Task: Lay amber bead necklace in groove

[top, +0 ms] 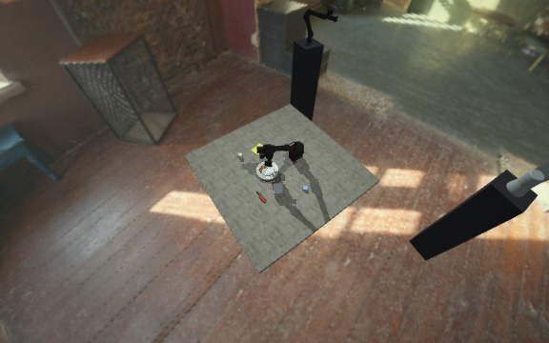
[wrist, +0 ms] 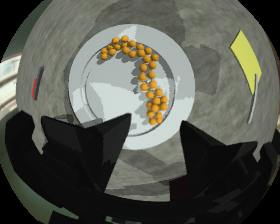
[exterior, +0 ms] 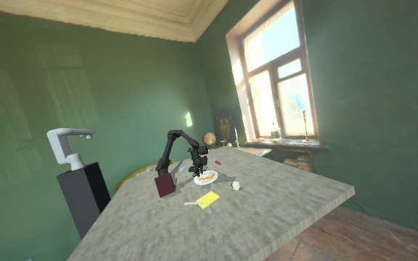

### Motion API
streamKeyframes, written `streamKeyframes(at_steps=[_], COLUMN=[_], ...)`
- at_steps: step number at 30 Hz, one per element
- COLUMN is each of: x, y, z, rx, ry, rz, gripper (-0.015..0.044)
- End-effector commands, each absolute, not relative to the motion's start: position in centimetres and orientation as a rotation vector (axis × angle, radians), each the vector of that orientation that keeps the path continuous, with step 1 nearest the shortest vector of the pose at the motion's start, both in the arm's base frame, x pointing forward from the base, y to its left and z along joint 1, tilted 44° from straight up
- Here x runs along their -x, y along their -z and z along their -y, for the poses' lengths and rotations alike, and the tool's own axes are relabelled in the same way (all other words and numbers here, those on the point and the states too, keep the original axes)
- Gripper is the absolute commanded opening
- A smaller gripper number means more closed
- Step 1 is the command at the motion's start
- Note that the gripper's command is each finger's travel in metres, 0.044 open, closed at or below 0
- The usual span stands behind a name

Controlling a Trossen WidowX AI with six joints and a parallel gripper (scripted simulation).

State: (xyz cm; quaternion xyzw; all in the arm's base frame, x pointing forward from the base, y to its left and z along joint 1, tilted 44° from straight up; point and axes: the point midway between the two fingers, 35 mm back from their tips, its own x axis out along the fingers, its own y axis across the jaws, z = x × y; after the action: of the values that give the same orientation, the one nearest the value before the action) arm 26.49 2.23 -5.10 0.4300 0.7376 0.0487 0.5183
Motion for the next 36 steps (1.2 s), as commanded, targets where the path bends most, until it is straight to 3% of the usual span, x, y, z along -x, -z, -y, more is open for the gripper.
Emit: streamKeyframes(at_steps=[1, 36], x=[-26.5, -26.1], y=[5.3, 8.0], z=[-1.9, -4.5], rx=[-1.126, -1.127], ry=[0.007, 0.005], rz=[-1.805, -1.805], gripper=[0.025, 0.025])
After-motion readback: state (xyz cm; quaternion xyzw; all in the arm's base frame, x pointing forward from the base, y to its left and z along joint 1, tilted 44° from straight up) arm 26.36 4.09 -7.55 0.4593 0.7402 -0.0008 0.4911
